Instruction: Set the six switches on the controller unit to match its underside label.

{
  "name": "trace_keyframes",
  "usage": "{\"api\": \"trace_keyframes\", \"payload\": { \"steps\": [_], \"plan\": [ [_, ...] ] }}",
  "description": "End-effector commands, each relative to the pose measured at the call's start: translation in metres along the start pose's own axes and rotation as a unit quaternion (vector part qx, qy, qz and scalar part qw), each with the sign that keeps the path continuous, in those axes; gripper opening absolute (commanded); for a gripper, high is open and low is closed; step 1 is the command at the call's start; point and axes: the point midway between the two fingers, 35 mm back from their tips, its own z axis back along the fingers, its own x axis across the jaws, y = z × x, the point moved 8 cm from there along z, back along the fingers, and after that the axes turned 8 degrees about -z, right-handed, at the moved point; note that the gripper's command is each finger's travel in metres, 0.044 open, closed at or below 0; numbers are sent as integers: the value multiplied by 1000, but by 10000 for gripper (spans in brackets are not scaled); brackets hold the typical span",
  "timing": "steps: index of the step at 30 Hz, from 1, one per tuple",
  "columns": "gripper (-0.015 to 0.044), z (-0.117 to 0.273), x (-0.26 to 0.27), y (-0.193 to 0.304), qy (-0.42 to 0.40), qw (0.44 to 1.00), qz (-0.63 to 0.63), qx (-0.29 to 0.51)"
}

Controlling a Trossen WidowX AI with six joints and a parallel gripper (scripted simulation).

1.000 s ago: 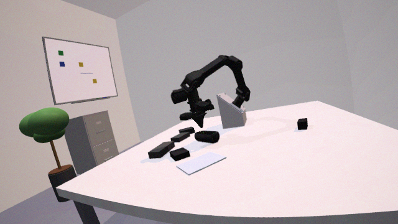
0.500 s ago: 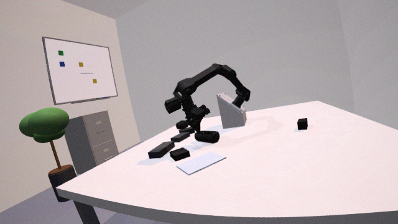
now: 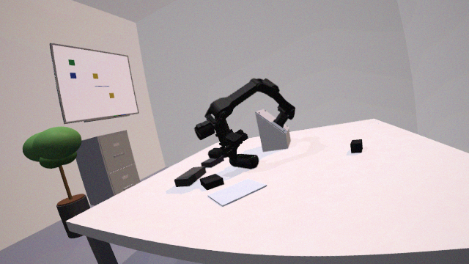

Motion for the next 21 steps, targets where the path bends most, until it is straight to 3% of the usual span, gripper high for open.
{"api": "trace_keyframes", "payload": {
  "steps": [1,21],
  "plan": [
    [0,-10,-1,3,-4,1000,-6,-2],
    [0,-23,-1,3,-5,1000,-6,-3]
  ]
}}
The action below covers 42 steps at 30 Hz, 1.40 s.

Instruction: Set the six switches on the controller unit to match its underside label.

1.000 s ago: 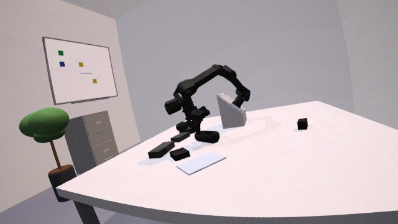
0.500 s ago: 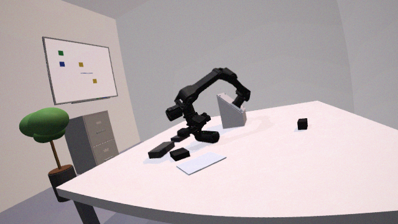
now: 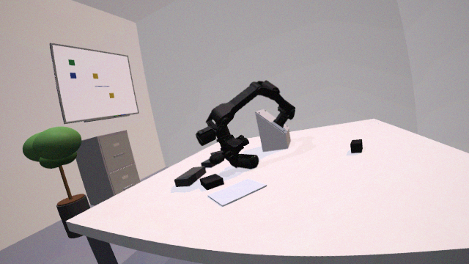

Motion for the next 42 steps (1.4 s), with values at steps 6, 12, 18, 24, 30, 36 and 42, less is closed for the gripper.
{"api": "trace_keyframes", "payload": {
  "steps": [6,12,18,24,30,36,42],
  "plan": [
    [0,0,3,0,0,1000,-3,-2],
    [0,-2,9,1,0,1000,-3,-2],
    [0,17,6,1,4,1000,1,-1],
    [0,48,9,1,1,1000,-3,-1],
    [0,48,15,2,21,1000,-1,-4],
    [0,47,21,2,41,999,0,-7],
    [0,47,21,1,38,999,1,-5]
  ]
}}
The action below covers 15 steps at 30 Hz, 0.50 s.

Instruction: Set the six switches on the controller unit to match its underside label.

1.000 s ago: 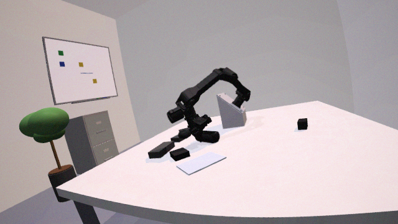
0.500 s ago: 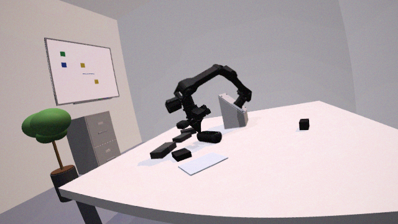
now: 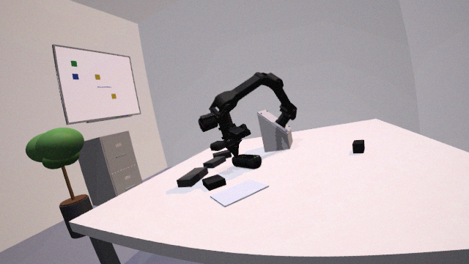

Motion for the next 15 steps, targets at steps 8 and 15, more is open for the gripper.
{"api": "trace_keyframes", "payload": {
  "steps": [8,15],
  "plan": [
    [184,50,7,1,0,1000,-1,1],
    [210,50,7,1,0,1000,-1,1]
  ]
}}
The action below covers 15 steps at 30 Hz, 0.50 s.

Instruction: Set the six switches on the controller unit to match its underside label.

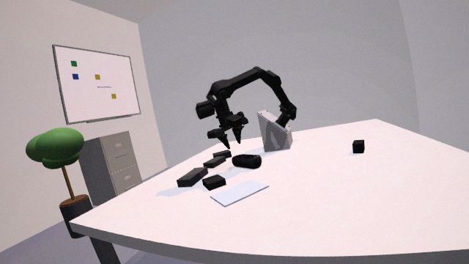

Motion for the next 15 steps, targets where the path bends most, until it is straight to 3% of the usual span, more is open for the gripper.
{"api": "trace_keyframes", "payload": {
  "steps": [1,8,15],
  "plan": [
    [184,0,0,-2,-2,1000,5,3],
    [0,0,0,-2,-2,1000,5,3],
    [0,0,0,-2,-2,1000,5,3]
  ]
}}
